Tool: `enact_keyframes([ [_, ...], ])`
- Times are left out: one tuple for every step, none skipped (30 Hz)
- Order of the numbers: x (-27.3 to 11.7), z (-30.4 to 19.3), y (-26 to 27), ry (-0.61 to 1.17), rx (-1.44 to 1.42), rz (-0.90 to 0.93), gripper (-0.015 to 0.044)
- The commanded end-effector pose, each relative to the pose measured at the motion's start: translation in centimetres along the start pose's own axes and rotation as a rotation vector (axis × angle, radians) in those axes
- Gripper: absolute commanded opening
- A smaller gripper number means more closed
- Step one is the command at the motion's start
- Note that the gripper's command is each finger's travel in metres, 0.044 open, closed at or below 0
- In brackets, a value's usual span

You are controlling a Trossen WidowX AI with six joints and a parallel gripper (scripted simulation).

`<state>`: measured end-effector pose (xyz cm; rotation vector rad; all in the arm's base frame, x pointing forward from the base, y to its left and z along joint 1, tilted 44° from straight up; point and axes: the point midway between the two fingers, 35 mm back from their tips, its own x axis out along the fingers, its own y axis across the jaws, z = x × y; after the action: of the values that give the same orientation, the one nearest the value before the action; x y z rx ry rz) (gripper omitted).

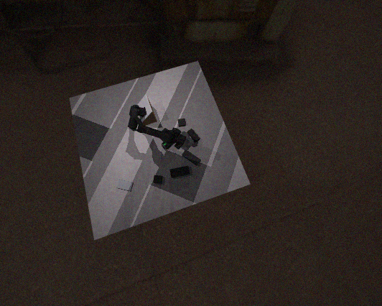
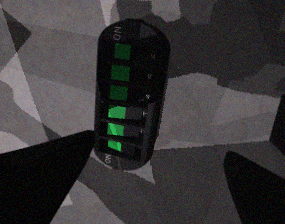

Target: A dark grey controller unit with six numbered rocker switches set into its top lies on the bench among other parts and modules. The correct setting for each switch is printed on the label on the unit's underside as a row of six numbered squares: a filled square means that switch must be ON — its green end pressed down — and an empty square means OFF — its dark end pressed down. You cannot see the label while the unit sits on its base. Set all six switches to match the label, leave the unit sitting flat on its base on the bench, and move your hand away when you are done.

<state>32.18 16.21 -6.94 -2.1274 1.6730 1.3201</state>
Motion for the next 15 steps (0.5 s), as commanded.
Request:
enact_keyframes([
  [-3.6,0.1,0.2,-0.003,-0.012,-0.02,0.0335],
  [-5.2,0.2,0.5,-0.003,-0.019,-0.026,0.0309],
  [-6.4,0.2,0.8,-0.003,-0.025,-0.03,0.0282],
  [-7.2,0.2,1.0,-0.003,-0.028,-0.032,0.0256],
  [-7.4,0.2,1.1,-0.003,-0.03,-0.033,0.023],
  [-7.4,0.2,1.1,-0.003,-0.03,-0.033,0.0204],
  [-7.4,0.2,1.1,-0.003,-0.03,-0.033,0.0178],
  [-7.4,0.2,1.1,-0.003,-0.03,-0.033,0.0151],
  [-7.4,0.2,1.1,-0.003,-0.03,-0.033,0.0125],
  [-7.4,0.2,1.1,-0.003,-0.03,-0.033,0.0099],
  [-7.4,0.2,1.1,-0.003,-0.03,-0.033,0.0072],
  [-7.4,0.2,1.1,-0.003,-0.03,-0.033,0.0046],
  [-7.4,0.2,1.1,-0.003,-0.03,-0.033,0.002],
  [-7.4,0.2,1.1,-0.003,-0.03,-0.033,0.0],
  [-7.4,0.2,1.1,-0.003,-0.03,-0.033,0.0],
])
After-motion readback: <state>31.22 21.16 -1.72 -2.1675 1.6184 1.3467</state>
